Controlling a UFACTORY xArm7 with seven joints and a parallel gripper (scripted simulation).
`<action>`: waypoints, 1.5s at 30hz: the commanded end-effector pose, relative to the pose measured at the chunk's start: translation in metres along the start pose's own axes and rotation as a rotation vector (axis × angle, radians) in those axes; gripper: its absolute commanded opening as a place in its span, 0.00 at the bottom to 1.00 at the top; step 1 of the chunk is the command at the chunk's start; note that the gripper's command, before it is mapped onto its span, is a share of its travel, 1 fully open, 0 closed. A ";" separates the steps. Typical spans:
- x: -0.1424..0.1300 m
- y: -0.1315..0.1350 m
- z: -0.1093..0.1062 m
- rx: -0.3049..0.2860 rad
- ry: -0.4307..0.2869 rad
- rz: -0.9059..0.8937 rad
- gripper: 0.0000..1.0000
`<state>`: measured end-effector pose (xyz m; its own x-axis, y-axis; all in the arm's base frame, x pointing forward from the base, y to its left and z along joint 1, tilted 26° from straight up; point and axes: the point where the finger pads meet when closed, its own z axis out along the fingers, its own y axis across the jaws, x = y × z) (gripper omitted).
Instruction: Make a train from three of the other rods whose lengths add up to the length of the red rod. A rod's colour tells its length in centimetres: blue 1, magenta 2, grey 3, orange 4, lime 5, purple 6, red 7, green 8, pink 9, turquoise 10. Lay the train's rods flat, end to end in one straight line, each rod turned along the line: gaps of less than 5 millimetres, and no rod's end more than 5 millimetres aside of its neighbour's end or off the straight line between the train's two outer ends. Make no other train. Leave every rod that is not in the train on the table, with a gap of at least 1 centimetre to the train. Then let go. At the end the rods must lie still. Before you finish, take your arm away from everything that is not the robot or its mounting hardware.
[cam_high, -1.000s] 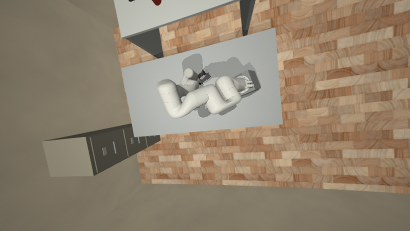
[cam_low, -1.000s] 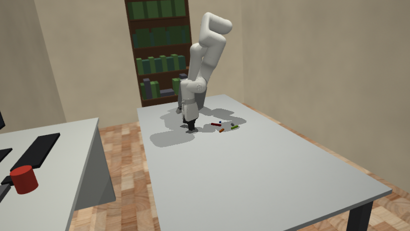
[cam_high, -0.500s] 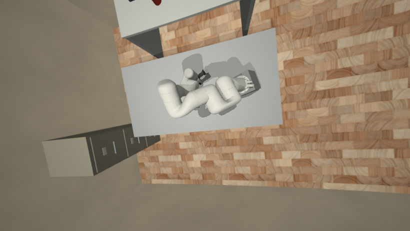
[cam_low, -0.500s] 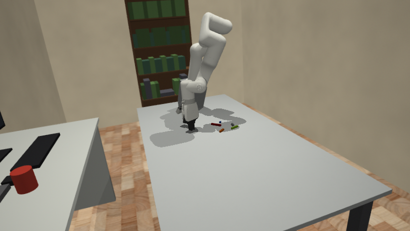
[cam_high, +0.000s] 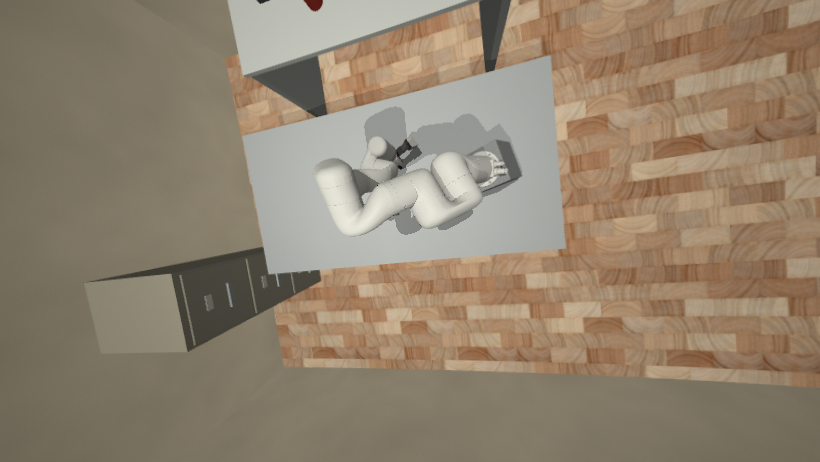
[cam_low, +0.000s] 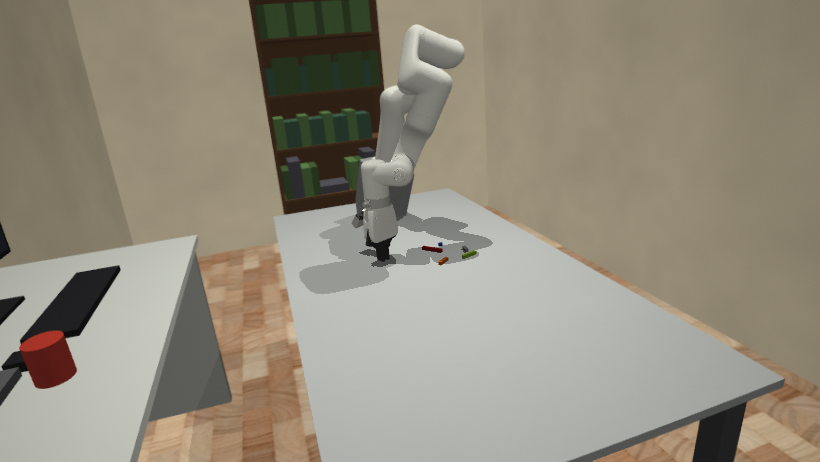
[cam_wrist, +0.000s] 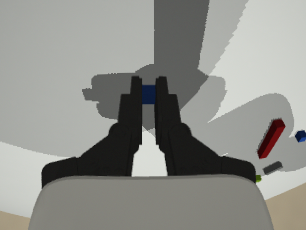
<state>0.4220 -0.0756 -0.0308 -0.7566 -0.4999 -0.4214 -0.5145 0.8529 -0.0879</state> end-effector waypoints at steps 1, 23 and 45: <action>0.000 -0.001 -0.001 0.002 -0.001 0.001 0.12; 0.000 -0.001 -0.001 0.002 -0.001 0.001 0.24; 0.000 -0.001 -0.065 0.002 -0.001 0.001 0.24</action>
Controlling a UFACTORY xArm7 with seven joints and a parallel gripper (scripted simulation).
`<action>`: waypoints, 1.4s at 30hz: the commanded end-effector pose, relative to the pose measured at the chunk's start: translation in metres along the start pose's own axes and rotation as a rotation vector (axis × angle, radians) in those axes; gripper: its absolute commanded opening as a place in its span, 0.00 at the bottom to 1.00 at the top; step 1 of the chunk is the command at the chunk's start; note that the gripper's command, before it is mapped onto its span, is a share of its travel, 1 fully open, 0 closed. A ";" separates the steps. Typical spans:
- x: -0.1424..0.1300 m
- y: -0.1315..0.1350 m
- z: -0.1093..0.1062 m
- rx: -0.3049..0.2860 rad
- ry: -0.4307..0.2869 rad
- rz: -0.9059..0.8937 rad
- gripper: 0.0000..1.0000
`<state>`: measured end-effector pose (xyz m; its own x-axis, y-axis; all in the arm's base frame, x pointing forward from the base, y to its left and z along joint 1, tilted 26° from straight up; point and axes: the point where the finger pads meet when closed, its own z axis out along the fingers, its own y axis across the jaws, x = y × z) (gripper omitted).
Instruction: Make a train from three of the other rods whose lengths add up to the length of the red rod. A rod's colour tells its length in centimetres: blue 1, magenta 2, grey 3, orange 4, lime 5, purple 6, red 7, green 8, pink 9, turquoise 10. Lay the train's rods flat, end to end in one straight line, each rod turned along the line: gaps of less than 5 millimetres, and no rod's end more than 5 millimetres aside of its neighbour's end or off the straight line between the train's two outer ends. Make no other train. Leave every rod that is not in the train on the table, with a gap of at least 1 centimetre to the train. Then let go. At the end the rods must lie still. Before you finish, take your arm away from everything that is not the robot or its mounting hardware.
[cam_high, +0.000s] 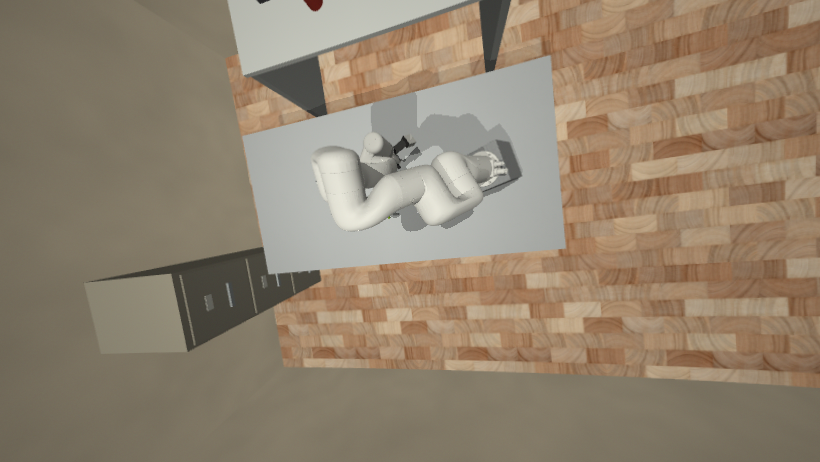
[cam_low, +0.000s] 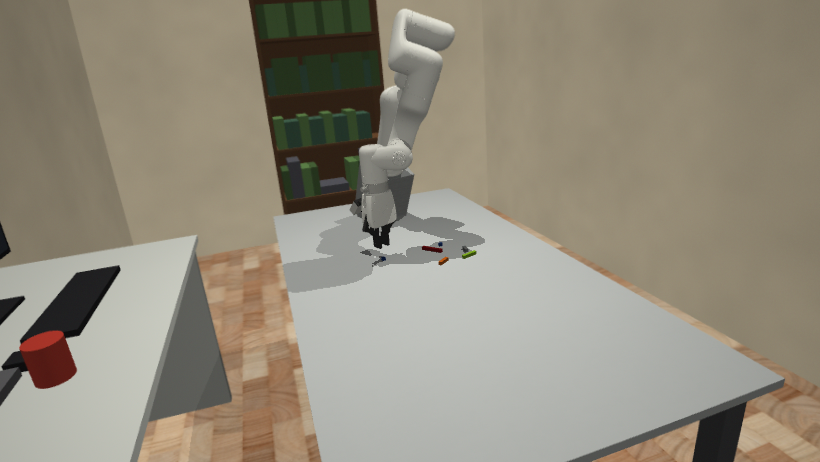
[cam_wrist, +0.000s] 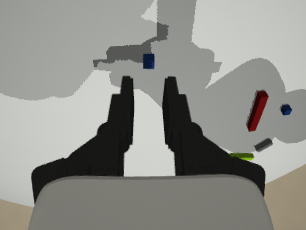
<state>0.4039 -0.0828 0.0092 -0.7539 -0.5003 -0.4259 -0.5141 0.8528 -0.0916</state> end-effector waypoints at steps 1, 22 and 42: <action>-0.001 -0.001 -0.025 -0.002 0.004 0.002 0.24; -0.001 -0.001 -0.046 -0.002 0.004 0.002 1.00; -0.010 0.003 -0.044 0.009 -0.012 0.161 1.00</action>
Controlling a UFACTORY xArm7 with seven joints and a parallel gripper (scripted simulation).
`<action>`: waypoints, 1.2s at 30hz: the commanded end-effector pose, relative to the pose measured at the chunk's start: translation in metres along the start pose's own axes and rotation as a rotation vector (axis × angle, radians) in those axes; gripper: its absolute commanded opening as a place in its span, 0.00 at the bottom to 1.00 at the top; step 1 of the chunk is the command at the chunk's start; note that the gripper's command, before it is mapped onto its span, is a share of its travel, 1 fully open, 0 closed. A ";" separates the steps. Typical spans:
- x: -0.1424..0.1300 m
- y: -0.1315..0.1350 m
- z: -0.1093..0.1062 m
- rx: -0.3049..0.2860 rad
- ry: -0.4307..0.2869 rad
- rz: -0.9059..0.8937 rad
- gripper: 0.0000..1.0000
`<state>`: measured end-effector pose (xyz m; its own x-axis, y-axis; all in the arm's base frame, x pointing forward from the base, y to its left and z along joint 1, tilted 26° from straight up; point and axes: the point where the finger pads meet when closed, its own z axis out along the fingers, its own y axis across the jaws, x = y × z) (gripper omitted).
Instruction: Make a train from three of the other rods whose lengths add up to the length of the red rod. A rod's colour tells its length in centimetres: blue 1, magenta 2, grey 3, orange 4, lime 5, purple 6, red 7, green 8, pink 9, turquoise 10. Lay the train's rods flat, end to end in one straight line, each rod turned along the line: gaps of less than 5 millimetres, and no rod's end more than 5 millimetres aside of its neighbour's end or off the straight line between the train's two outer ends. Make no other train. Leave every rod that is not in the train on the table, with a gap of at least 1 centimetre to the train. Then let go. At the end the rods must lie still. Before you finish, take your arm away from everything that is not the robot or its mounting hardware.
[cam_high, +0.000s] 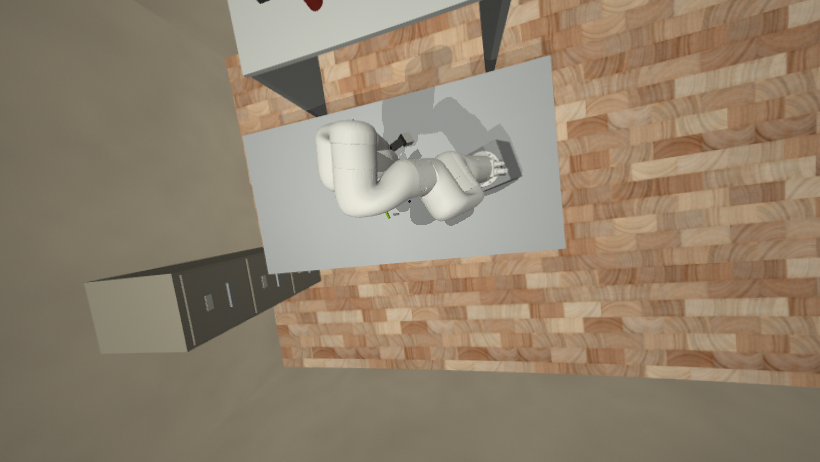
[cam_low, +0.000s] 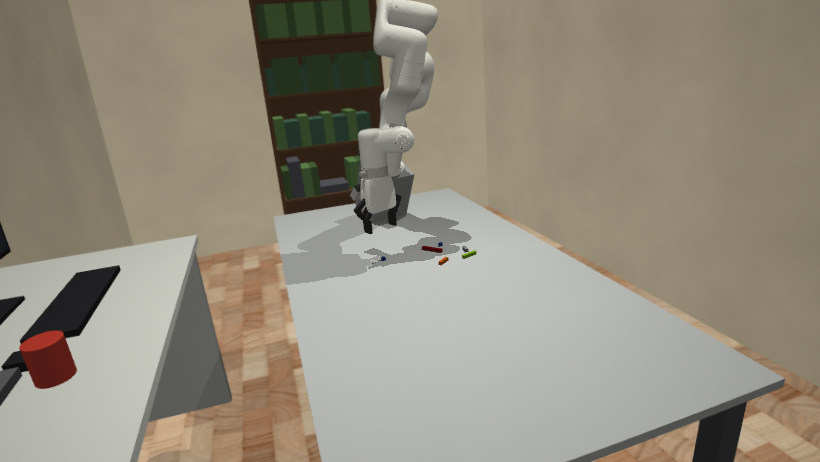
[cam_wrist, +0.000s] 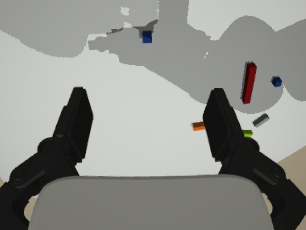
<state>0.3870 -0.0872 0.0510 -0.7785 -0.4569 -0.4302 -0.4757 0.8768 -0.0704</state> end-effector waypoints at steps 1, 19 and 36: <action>-0.009 0.004 0.001 0.012 -0.018 0.162 1.00; -0.033 0.023 0.007 0.022 -0.067 0.710 1.00; -0.049 0.050 0.013 0.010 -0.096 1.234 1.00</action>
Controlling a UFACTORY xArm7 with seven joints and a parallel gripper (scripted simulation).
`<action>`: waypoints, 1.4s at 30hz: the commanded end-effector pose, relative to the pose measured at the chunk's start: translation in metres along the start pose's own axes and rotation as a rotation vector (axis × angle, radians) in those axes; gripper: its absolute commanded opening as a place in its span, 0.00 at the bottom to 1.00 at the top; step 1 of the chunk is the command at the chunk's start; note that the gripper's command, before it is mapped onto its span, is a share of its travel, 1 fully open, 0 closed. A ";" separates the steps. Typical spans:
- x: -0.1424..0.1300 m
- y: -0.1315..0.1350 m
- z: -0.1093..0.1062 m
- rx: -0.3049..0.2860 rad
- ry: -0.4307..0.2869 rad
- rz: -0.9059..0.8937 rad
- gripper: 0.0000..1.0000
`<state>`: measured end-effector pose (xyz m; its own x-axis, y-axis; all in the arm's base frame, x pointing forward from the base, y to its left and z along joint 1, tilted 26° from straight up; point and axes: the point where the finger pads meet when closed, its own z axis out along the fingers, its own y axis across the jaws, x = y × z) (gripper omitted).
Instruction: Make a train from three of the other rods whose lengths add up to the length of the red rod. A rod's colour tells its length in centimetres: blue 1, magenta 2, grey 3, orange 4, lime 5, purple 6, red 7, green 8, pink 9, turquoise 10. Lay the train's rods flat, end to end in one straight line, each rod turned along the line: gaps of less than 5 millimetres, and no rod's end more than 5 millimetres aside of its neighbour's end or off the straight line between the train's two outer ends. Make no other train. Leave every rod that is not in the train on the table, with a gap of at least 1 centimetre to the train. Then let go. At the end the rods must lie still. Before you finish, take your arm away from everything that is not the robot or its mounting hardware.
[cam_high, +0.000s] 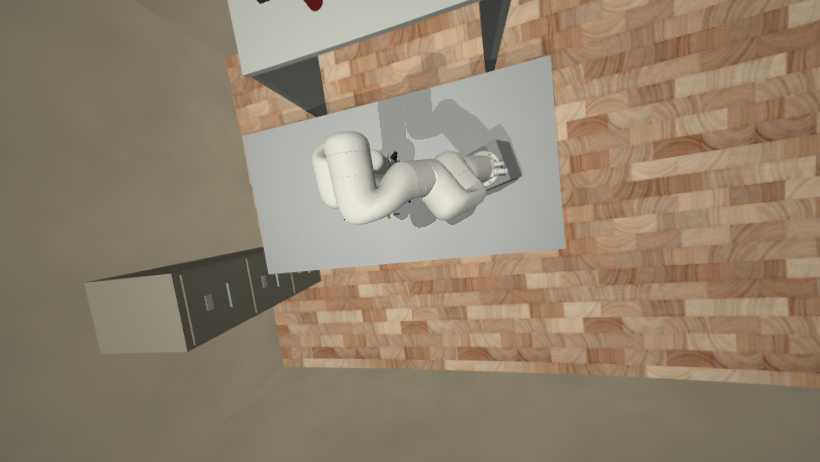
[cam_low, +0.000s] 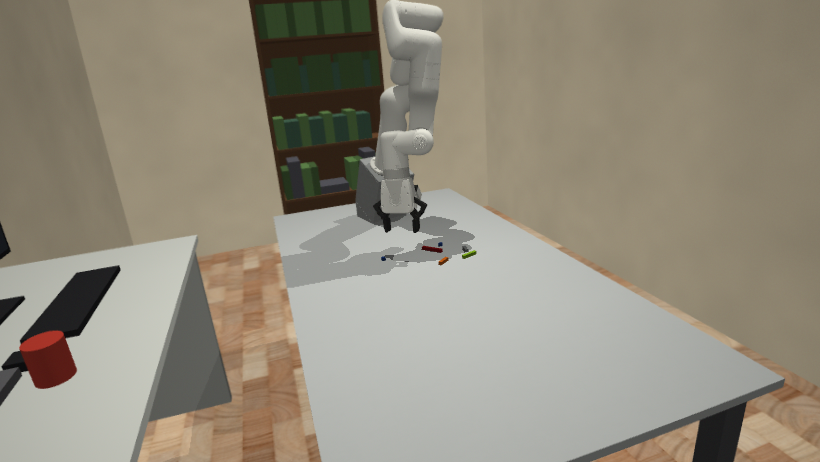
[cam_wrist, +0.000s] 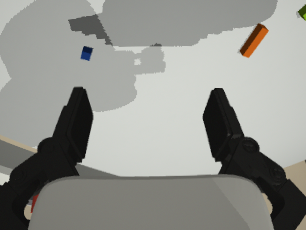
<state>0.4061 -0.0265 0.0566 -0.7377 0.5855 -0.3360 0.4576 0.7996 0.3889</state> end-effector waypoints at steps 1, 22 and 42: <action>0.004 0.007 0.001 0.010 0.004 0.136 1.00; 0.040 0.038 0.005 0.021 0.003 0.794 1.00; 0.086 0.066 0.005 0.063 0.017 1.399 1.00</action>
<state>0.3798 0.0667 0.0492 0.2255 0.9404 0.2544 0.8504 -0.3174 0.4196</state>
